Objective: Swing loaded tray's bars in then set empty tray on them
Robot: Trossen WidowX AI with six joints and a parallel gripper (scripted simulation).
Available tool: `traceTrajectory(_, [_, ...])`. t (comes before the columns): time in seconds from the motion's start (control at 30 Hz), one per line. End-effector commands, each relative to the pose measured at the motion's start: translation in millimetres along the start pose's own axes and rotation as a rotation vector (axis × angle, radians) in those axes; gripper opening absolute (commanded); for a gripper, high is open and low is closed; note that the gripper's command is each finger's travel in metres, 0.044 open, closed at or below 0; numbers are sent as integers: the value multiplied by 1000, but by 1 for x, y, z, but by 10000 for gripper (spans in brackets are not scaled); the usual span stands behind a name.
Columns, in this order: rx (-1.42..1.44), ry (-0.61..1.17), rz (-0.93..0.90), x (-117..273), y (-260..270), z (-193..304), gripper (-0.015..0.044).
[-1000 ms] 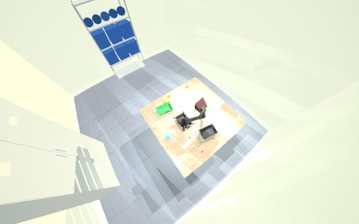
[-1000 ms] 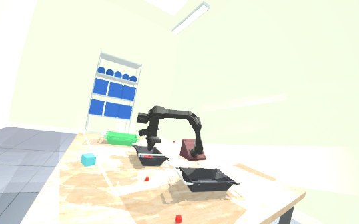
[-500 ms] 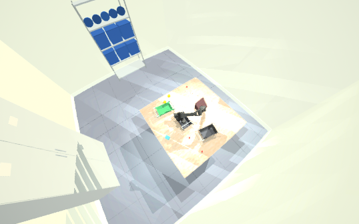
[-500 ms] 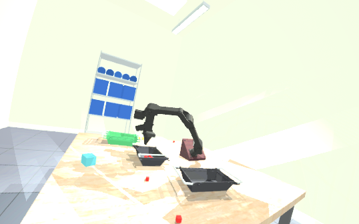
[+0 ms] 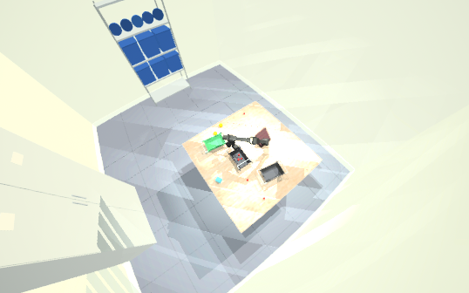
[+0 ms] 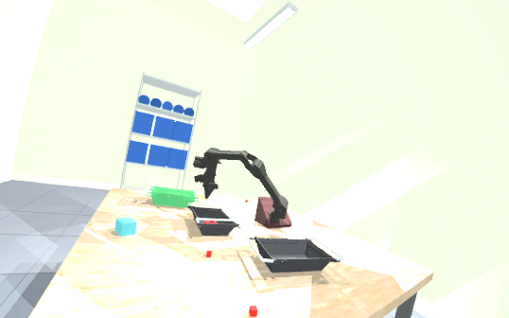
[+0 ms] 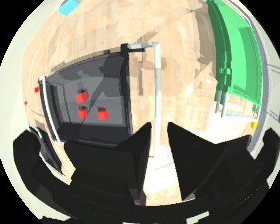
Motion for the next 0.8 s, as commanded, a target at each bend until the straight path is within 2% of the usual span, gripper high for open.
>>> traceTrajectory(0.0, [18,1,10,-1,-1,-2,81])
traceTrajectory(0.6, [18,0,9,-57,-1,-2,81])
traceTrajectory(0.77, [18,0,8,-59,-1,-2,81])
Point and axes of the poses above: the point midway between the two fingers, 35 mm back from their tips, its own x axis back along the fingers, its own y axis across the jaws, z = x × y, the point moved 7 cm from there along x, back along the fingers, and after that the axes turned 10 degrees about x, right-handed, at the moved point
